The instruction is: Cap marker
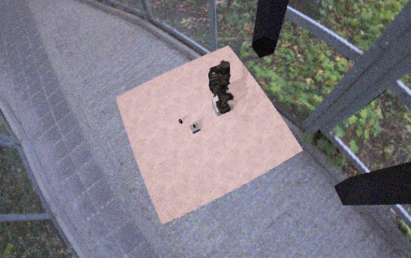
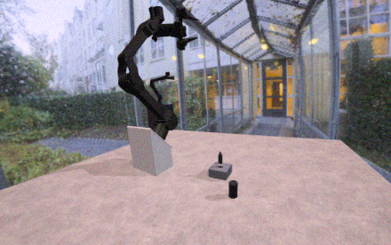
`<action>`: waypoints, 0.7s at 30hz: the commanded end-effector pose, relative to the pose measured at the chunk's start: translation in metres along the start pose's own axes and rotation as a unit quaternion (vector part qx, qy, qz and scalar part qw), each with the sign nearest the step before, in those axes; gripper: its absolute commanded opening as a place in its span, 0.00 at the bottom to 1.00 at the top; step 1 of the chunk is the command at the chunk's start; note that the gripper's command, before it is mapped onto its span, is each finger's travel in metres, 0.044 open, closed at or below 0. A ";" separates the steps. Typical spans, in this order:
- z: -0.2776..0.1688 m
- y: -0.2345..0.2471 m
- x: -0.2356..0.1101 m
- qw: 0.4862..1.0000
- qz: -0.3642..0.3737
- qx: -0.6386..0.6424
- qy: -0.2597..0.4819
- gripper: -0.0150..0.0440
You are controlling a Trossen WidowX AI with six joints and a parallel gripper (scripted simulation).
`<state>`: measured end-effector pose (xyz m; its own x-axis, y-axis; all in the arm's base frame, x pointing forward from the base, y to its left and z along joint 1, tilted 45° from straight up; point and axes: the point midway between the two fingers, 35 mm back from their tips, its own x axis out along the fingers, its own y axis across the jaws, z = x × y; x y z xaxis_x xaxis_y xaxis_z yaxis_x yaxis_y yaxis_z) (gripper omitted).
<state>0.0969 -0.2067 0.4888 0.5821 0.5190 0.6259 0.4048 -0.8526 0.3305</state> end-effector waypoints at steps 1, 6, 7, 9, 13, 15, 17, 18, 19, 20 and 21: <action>-0.001 -0.001 0.000 1.000 -0.001 -0.006 0.000 0.89; -0.035 -0.054 0.029 0.985 -0.043 -0.166 -0.010 0.67; -0.042 -0.068 0.038 0.978 -0.056 -0.200 -0.016 0.66; -0.051 -0.092 0.053 0.964 -0.077 -0.254 -0.027 0.66; -0.054 -0.150 0.093 0.916 -0.133 -0.373 -0.063 0.66; -0.047 -0.178 0.115 0.885 -0.167 -0.426 -0.086 0.66; -0.032 -0.204 0.136 0.851 -0.202 -0.472 -0.110 0.66; -0.023 -0.216 0.146 0.833 -0.221 -0.493 -0.122 0.66; -0.012 -0.227 0.156 0.814 -0.240 -0.511 -0.134 0.66; 0.000 -0.237 0.166 0.796 -0.259 -0.527 -0.147 0.66; 0.013 -0.247 0.175 0.777 -0.279 -0.542 -0.159 0.66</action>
<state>0.0827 0.0573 0.5260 0.7175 0.6796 0.1527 -0.0942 -0.1225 0.9880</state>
